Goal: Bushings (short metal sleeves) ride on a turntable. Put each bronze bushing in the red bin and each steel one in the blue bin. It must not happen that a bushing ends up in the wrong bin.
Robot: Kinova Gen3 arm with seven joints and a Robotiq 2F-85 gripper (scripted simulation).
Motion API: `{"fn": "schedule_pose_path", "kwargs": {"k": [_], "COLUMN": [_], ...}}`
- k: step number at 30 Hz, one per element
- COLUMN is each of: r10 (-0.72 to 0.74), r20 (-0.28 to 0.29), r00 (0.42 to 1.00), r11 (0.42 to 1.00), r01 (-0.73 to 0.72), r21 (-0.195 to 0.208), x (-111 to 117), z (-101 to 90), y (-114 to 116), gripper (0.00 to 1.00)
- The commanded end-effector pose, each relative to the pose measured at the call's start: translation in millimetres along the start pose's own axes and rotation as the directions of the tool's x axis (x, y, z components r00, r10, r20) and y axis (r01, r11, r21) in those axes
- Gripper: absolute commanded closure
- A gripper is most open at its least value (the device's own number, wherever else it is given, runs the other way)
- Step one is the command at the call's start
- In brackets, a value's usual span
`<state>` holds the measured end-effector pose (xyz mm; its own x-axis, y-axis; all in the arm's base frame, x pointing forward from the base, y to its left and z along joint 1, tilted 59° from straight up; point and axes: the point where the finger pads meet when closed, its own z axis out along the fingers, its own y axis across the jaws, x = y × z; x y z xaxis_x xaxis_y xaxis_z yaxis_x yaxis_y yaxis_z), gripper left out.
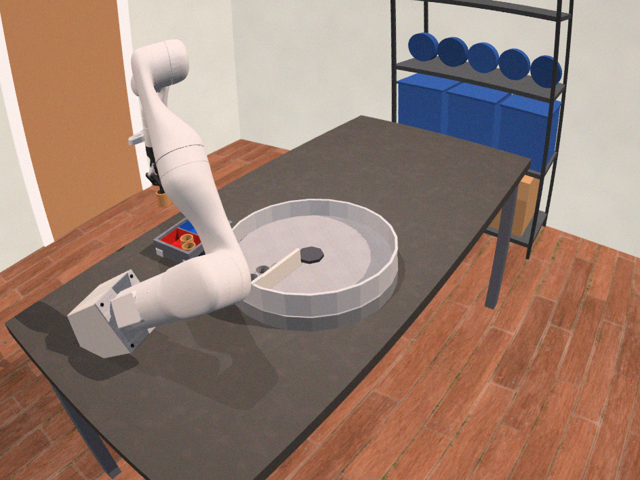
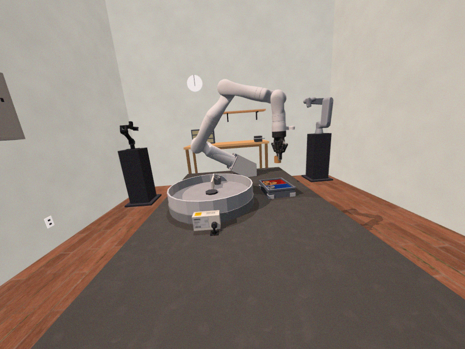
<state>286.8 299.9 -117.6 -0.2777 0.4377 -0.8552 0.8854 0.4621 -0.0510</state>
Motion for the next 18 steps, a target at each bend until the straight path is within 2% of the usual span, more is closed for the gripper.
{"fn": "schedule_pose_path", "kwargs": {"k": [1,14,18], "r10": [-0.001,-0.001,-0.001], "r20": [0.005,0.004,0.004], "r00": [1.0,1.0,1.0], "r11": [1.0,1.0,1.0], "r01": [0.001,0.001,0.001], "r21": [0.002,0.002,0.001], "x": [1,1,1], "z": [3.6,3.1,22.3], "y": [1,1,1], "gripper": [1.0,1.0,1.0]}}
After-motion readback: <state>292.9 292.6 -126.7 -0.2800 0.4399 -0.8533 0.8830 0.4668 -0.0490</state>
